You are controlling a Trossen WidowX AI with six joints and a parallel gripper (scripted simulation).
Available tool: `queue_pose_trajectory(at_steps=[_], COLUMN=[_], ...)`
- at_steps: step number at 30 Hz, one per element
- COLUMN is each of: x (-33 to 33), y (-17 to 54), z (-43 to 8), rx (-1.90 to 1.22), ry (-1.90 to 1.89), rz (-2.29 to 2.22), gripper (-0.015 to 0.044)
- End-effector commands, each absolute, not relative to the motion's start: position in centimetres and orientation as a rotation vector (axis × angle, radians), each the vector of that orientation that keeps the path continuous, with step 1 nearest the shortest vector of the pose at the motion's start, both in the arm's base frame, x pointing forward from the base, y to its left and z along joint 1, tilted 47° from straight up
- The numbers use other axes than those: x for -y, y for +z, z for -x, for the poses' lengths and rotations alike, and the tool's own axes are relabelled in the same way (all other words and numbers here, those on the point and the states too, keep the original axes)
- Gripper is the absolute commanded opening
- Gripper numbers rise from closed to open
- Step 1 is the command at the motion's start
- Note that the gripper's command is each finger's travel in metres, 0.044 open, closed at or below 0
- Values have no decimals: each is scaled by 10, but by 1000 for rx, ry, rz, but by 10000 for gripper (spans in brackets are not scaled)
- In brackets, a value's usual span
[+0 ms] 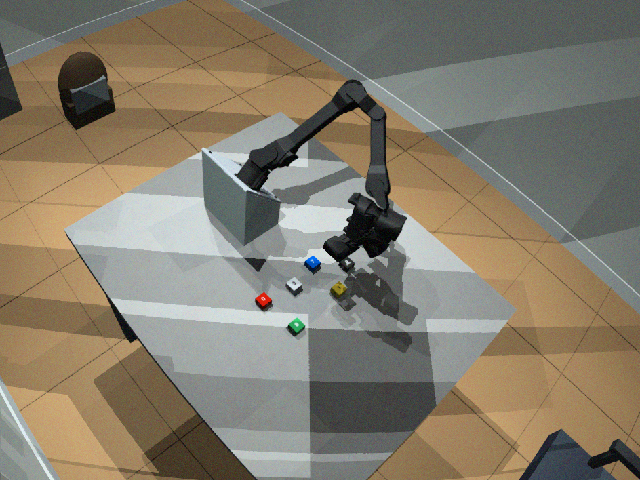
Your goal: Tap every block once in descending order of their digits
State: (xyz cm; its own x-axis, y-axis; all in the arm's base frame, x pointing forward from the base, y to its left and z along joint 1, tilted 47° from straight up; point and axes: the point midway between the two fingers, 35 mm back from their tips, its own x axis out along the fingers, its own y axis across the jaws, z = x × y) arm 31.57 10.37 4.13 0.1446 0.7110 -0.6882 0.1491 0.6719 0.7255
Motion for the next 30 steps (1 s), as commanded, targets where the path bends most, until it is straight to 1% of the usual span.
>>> queue_pose_trajectory(at_steps=[1,4,10,17,25,27,30], x=[-74,-65,-58,21,102,112,114], y=[74,82,77,9,-81,-96,-98], z=[-312,-309,-314,-341,-335,-331,-330], rx=[-1376,-1370,-1371,-1383,-1376,-1370,-1370], ry=[481,492,485,435,471,482,484], rz=[-779,-773,-770,-749,-757,-761,-762], gripper=[20,20,20,20,20,20,20])
